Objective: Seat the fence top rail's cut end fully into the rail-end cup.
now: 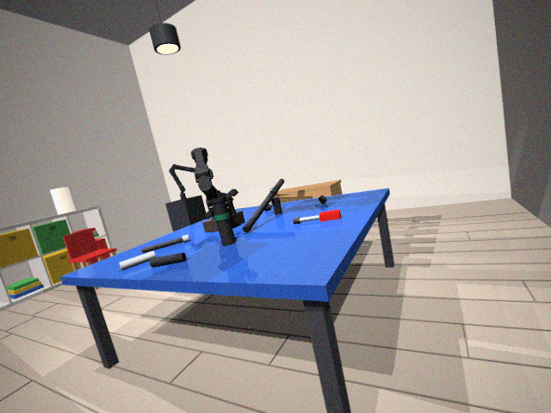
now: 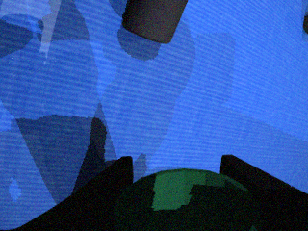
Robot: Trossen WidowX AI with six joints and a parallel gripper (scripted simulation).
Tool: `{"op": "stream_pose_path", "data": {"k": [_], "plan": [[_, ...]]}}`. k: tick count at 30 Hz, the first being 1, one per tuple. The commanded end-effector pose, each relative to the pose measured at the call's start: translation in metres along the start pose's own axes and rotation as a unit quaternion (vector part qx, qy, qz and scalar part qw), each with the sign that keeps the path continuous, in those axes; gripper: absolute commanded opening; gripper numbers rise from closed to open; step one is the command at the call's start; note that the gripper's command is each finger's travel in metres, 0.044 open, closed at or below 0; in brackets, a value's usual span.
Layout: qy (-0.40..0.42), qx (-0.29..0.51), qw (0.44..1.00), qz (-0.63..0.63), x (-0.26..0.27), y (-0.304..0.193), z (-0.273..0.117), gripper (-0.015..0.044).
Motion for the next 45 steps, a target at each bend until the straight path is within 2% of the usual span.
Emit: {"op": "stream_pose_path", "data": {"k": [1,45], "plan": [[-0.004,0.003,1.0,0.004,-0.003,0.001,0.001,0.0],[-0.014,0.049,0.995,0.088,-0.018,0.006,0.009,0.0]]}}
Point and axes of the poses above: the point midway between the two fingers, 35 mm back from their tips, its own z axis out along the fingers, its own x axis across the jaws, y = z × x, the point moved 5 cm from there along -z, back along the fingers, and after that the axes turned 10 degrees about z, right-handed, at the moved point
